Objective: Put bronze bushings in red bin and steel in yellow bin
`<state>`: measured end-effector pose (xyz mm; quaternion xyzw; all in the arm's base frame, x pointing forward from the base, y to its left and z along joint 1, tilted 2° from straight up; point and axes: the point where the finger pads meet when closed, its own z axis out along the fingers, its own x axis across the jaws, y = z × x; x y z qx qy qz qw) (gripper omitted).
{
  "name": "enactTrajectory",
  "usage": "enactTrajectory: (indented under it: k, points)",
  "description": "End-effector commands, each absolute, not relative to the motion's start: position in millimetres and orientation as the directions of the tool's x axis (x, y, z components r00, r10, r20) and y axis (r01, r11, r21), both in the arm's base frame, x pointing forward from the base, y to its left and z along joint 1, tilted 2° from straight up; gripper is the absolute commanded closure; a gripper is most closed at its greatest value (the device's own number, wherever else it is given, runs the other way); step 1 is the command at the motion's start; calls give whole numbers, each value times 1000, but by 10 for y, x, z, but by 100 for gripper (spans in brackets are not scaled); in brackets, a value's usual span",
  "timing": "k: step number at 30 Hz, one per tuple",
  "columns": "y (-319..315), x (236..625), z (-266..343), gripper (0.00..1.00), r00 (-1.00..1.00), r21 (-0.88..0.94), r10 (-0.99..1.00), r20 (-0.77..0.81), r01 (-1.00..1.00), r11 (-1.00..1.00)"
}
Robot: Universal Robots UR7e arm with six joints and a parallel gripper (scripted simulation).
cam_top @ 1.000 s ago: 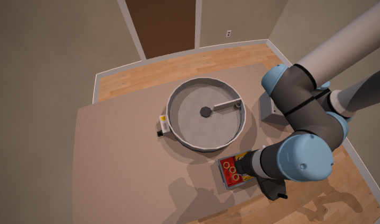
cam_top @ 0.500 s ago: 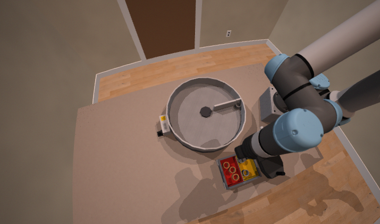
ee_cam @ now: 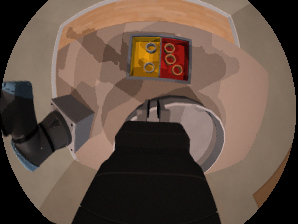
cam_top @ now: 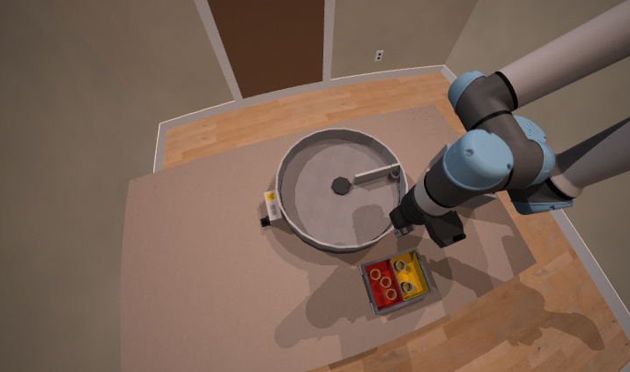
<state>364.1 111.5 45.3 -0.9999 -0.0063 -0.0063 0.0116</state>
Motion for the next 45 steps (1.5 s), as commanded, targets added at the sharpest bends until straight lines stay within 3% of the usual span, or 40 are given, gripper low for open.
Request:
enactTrajectory:
  k: [1, 15, 21, 27, 33, 45]
  points:
    - [739, 3462, 424, 60, 1000, -27, 14, 17, 15, -1000]
    - [220, 3207, 356, 60, 1000, -27, 14, 16, 15, -1000]
    - [-279, 2962, 290, 60, 1000, -26, 14, 16, 14, -1000]
    - [-298, 2953, 288, 60, 1000, -27, 14, 16, 15, -1000]
    - [-817, 2698, 220, 60, 1000, -27, 14, 16, 15, -1000]
    - [-817, 2698, 220, 60, 1000, -27, 14, 16, 15, -1000]
